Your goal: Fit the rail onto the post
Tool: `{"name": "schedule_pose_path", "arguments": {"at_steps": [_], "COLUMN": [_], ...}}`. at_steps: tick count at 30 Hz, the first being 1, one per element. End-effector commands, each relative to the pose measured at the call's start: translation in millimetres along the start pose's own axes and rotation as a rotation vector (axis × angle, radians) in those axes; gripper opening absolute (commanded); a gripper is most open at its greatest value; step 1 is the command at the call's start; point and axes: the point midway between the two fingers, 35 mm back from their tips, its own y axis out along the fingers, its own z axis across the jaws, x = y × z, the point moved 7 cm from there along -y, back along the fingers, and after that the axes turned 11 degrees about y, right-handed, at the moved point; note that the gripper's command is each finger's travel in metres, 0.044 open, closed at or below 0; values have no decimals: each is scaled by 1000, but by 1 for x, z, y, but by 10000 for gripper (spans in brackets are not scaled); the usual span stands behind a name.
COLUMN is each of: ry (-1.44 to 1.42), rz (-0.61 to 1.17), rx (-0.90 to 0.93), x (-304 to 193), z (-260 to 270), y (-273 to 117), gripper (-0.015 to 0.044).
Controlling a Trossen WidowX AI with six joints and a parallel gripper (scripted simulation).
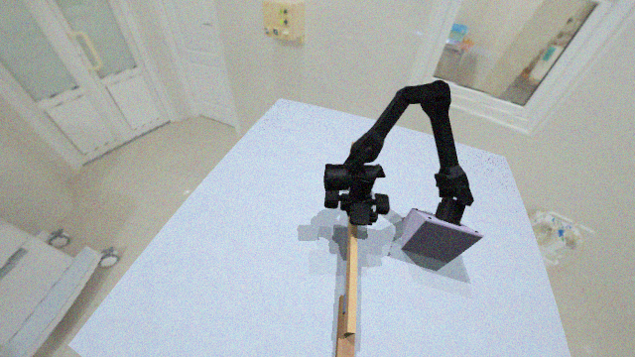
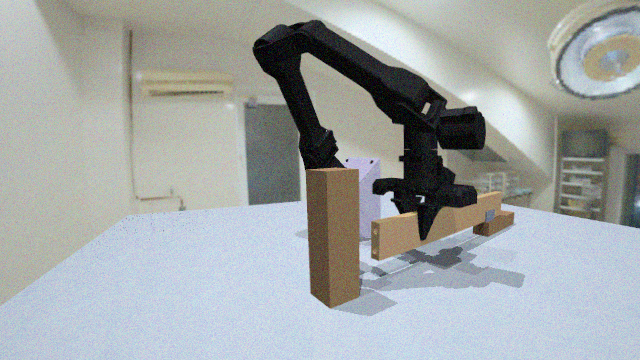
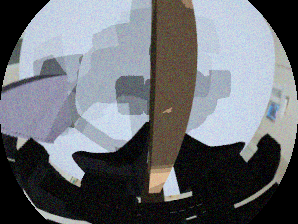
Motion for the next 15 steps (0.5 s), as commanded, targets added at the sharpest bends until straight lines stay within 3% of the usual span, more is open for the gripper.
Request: {"name": "schedule_pose_path", "arguments": {"at_steps": [1, 15], "ry": [-3, -3], "rz": [-9, -9], "rx": [-2, -2], "x": [-1, -6], "z": [0, -1], "y": [-2, -2], "gripper": [0, 0]}}
